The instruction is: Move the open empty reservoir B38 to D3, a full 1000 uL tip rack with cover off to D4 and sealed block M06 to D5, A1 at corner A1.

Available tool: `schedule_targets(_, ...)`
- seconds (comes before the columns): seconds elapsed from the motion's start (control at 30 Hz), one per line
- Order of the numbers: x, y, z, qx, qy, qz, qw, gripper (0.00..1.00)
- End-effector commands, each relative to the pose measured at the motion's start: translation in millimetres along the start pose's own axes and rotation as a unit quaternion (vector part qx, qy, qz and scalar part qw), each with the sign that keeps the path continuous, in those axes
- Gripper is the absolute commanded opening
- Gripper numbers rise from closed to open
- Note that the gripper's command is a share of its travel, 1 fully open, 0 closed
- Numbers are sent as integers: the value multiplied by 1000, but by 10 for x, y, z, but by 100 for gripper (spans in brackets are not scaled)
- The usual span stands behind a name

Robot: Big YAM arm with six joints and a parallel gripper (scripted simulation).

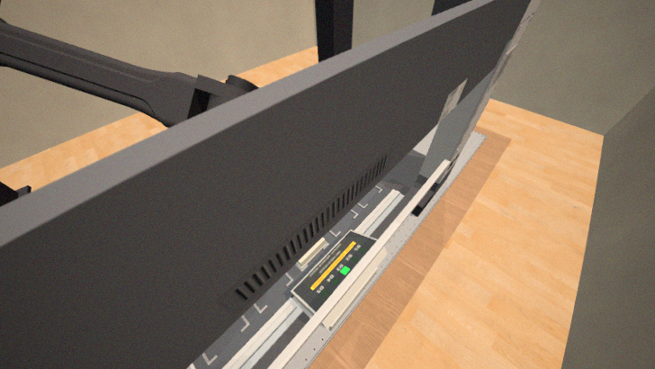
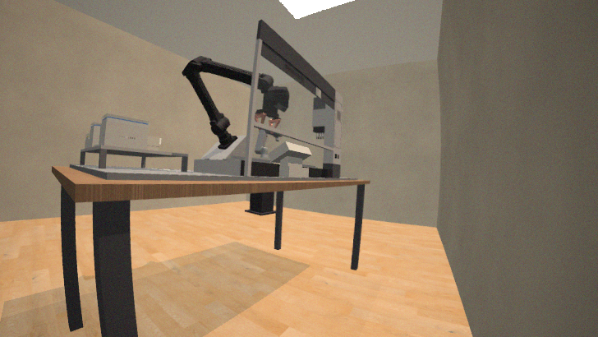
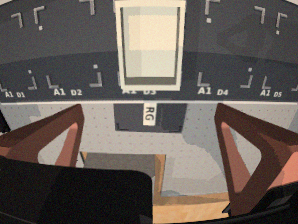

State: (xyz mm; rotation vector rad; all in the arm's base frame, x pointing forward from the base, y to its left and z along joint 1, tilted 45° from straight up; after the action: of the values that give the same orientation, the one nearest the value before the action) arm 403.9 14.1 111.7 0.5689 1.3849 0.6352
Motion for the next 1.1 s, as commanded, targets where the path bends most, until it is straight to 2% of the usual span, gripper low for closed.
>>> schedule_targets(0.0,-38,236,182,-24,-19,10,999,100)
schedule_targets(1.0,-37,237,182,-24,-18,10,999,100)
schedule_targets(1.03,-30,135,-16,-13,-17,4,1000,100)
schedule_targets(1.07,-10,154,-57,-17,-26,6,999,100)
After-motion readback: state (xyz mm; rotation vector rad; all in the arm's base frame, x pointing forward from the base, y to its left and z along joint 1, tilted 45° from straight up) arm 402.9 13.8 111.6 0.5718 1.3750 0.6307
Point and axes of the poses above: the point where the finger pads meet when closed, its own y axis back along the fingers, its own x axis across the jaws, z = x × y, the point moved 2 cm from there along y, back along the fingers, and after that the axes turned 10 degrees about -y, right-handed, at the moved point
